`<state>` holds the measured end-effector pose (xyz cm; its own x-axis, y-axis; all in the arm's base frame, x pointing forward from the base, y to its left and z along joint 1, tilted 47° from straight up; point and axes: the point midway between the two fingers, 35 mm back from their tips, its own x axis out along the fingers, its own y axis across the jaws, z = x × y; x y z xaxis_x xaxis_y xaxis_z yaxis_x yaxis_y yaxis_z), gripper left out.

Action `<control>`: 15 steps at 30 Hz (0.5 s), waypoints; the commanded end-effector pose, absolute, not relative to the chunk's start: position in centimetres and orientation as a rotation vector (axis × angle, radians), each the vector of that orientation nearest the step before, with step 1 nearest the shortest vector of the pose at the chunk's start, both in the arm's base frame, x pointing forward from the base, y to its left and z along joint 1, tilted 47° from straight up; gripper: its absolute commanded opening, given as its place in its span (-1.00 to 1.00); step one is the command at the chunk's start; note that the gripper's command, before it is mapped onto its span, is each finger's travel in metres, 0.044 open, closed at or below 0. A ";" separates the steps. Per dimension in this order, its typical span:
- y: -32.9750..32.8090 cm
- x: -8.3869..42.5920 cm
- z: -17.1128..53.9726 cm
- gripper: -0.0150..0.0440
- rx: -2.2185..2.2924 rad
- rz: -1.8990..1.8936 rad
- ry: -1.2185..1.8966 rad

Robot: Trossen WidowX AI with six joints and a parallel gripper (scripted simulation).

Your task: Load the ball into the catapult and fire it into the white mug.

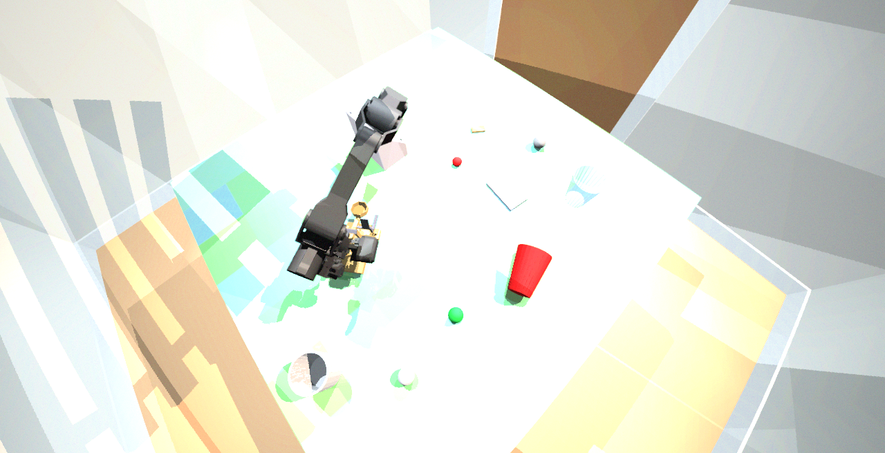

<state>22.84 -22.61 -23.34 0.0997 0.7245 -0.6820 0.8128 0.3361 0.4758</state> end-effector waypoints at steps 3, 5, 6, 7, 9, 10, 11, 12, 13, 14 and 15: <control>-25.2 22.8 -21.4 -0.49 1.390 -0.132 1.613; -25.1 22.9 -21.5 -0.49 1.393 -0.132 1.613; -25.0 22.9 -21.6 -0.49 1.393 -0.132 1.613; -25.0 22.9 -21.7 -0.49 1.393 -0.132 1.613; -24.8 23.0 -21.9 -0.49 1.393 -0.132 1.612; -24.6 23.0 -22.0 -0.49 1.393 -0.132 1.612; -24.5 23.0 -22.1 -0.49 1.393 -0.132 1.612; -24.4 23.0 -22.2 -0.49 1.393 -0.132 1.612; -24.3 23.1 -22.4 -0.49 1.393 -0.132 1.612; -24.2 23.1 -22.5 -0.49 1.394 -0.132 1.612; -24.1 23.1 -22.6 -0.49 1.394 -0.132 1.612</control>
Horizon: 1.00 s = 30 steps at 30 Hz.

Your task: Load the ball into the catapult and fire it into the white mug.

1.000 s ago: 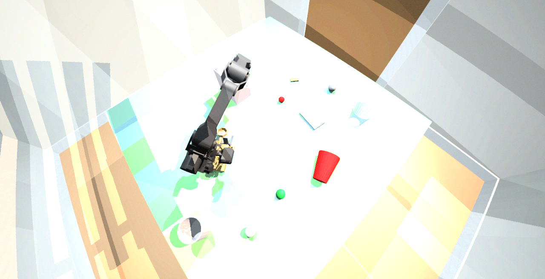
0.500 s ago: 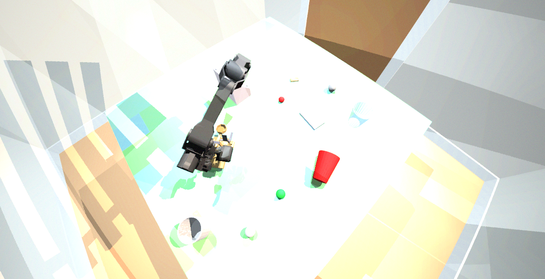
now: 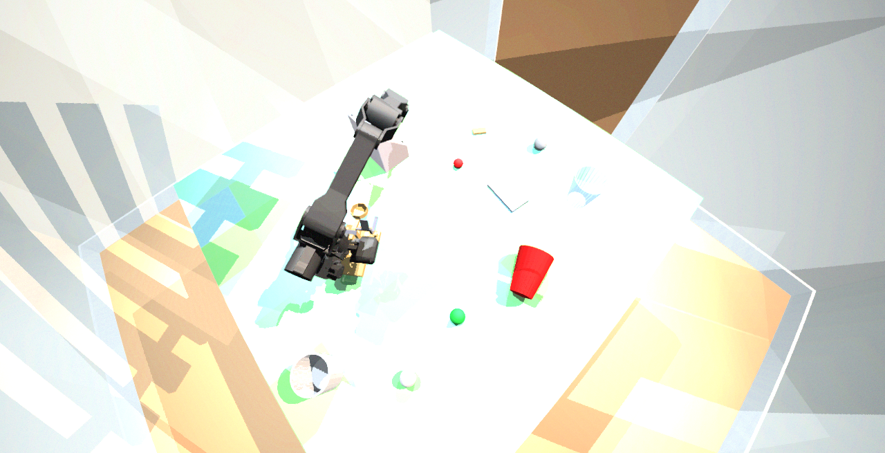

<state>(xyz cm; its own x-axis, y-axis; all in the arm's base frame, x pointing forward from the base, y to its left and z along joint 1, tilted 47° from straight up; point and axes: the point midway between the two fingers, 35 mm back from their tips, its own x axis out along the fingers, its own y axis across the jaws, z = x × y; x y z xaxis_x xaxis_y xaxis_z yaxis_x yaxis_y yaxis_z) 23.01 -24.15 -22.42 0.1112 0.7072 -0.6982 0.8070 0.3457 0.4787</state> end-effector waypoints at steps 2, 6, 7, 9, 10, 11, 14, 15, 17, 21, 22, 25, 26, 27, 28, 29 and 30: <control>-23.8 23.2 -22.8 -0.49 1.394 -0.132 1.612; -23.4 23.3 -23.3 -0.49 1.394 -0.131 1.612; -23.3 23.3 -23.4 -0.49 1.395 -0.131 1.612; -23.0 23.3 -23.6 -0.49 1.395 -0.131 1.612; -22.9 23.3 -23.7 -0.49 1.395 -0.131 1.612; -22.8 23.4 -23.9 -0.49 1.395 -0.131 1.612; -22.4 23.4 -24.2 -0.49 1.396 -0.131 1.612; -22.3 23.4 -24.3 -0.49 1.396 -0.131 1.612; -22.1 23.5 -24.5 -0.49 1.396 -0.131 1.612; -21.6 23.5 -25.0 -0.49 1.397 -0.130 1.612; -21.8 23.5 -24.7 -0.49 1.390 -0.127 1.617; -21.8 23.5 -24.7 -0.49 1.390 -0.127 1.617; -21.8 23.5 -24.7 -0.49 1.390 -0.127 1.617; -21.8 23.5 -24.7 -0.49 1.390 -0.127 1.617; -21.8 23.5 -24.7 -0.40 1.390 -0.127 1.617; -21.8 23.5 -24.7 -0.31 1.390 -0.127 1.617; -21.8 23.5 -24.7 -0.22 1.390 -0.127 1.617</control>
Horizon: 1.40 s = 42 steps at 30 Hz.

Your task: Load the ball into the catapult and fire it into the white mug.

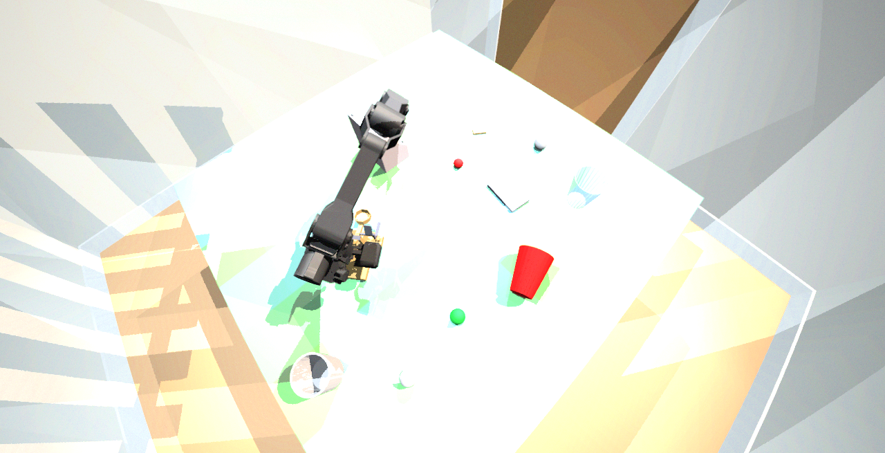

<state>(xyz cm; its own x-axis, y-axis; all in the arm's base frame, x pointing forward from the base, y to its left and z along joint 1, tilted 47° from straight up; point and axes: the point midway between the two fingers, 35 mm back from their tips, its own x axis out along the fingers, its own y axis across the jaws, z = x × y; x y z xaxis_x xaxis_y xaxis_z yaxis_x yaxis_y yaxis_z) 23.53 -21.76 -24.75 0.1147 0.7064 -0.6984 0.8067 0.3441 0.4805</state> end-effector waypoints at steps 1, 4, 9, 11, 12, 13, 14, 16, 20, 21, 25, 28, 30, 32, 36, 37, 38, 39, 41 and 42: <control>-21.8 23.5 -24.7 -0.14 1.390 -0.127 1.617; -21.8 23.5 -24.7 0.13 1.390 -0.127 1.617; -21.8 23.5 -24.7 0.58 1.390 -0.127 1.617; -21.8 23.5 -24.7 0.75 1.390 -0.127 1.617; -22.0 23.5 -24.5 0.84 1.389 -0.127 1.617; -22.7 23.5 -24.0 0.93 1.389 -0.128 1.616; -23.8 23.4 -23.1 1.00 1.389 -0.129 1.616; -26.2 23.1 -20.8 1.00 1.388 -0.132 1.616; -29.0 22.2 -17.7 1.00 1.389 -0.133 1.616; -29.0 22.2 -17.7 1.00 1.389 -0.133 1.616; -27.8 22.6 -19.3 1.00 1.396 -0.137 1.611; -29.5 22.3 -17.7 1.00 1.390 -0.144 1.602; -31.4 21.8 -15.5 1.00 1.383 -0.153 1.591; -32.0 21.5 -14.7 1.00 1.381 -0.156 1.587; -29.9 23.5 -14.7 0.73 1.362 -0.134 1.600; -29.3 24.6 -13.5 0.64 1.338 -0.127 1.597; -28.6 25.6 -12.3 0.56 1.314 -0.118 1.594; -27.9 26.6 -11.1 0.53 1.291 -0.109 1.590; -26.1 28.5 -8.8 0.53 1.246 -0.087 1.581; -25.2 29.3 -7.7 0.53 1.223 -0.075 1.577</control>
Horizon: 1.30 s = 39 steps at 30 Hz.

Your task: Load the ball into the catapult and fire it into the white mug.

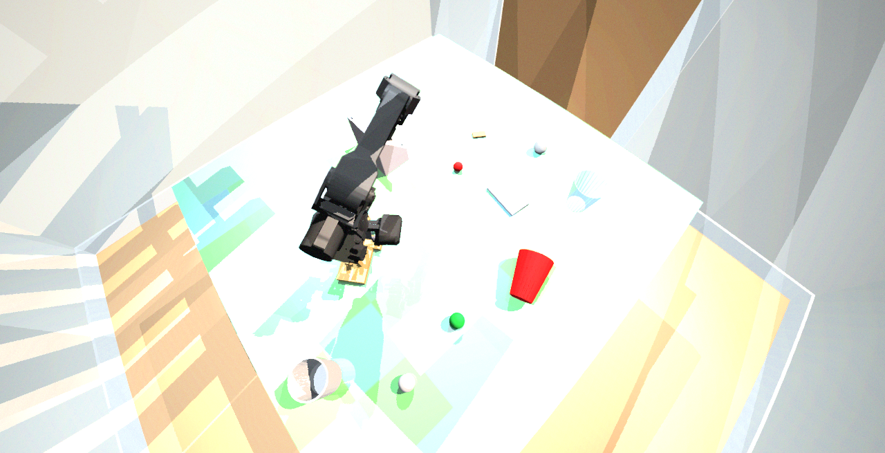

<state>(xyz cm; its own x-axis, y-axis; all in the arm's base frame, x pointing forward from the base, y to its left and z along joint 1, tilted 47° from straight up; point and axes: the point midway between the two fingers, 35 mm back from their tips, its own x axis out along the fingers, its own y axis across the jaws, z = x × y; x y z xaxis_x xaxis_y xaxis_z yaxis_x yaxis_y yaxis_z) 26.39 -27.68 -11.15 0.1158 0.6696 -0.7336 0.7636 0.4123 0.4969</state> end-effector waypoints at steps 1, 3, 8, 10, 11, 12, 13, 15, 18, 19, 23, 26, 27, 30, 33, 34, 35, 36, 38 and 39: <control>-24.1 30.0 -6.6 0.53 1.201 -0.063 1.572; -21.9 31.2 -4.4 0.53 1.159 -0.033 1.561; -15.5 32.8 0.5 0.53 1.058 0.055 1.532; -12.8 32.9 2.2 0.53 1.020 0.094 1.519; -11.5 32.8 3.0 0.53 1.002 0.115 1.513; -10.2 32.6 3.7 0.53 0.975 0.136 1.508; -8.9 32.3 4.4 0.53 0.948 0.157 1.502; -6.3 31.6 5.6 0.53 0.895 0.202 1.490; -3.5 30.4 6.7 0.53 0.835 0.256 1.474; -2.8 30.1 7.0 0.53 0.829 0.268 1.470; 1.8 27.7 8.5 0.53 0.795 0.360 1.441; 5.4 25.0 9.1 0.53 0.767 0.452 1.418; 6.5 24.0 9.2 0.53 0.758 0.484 1.411; 7.9 22.4 9.3 0.53 0.746 0.532 1.402; 8.1 22.5 9.6 0.53 0.746 0.532 1.402; 8.1 22.5 9.6 0.53 0.746 0.532 1.402; 8.1 22.4 9.5 0.53 0.746 0.532 1.402; 8.2 22.5 9.5 0.53 0.746 0.532 1.402; 8.7 22.5 9.0 0.53 0.746 0.532 1.402; 9.0 22.6 8.8 0.53 0.746 0.532 1.402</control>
<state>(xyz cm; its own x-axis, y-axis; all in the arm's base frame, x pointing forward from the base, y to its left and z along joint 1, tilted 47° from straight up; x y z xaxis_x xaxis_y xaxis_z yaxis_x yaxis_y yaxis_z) 22.75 8.22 9.26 0.1200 0.7230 -0.6804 0.0957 0.6737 0.7328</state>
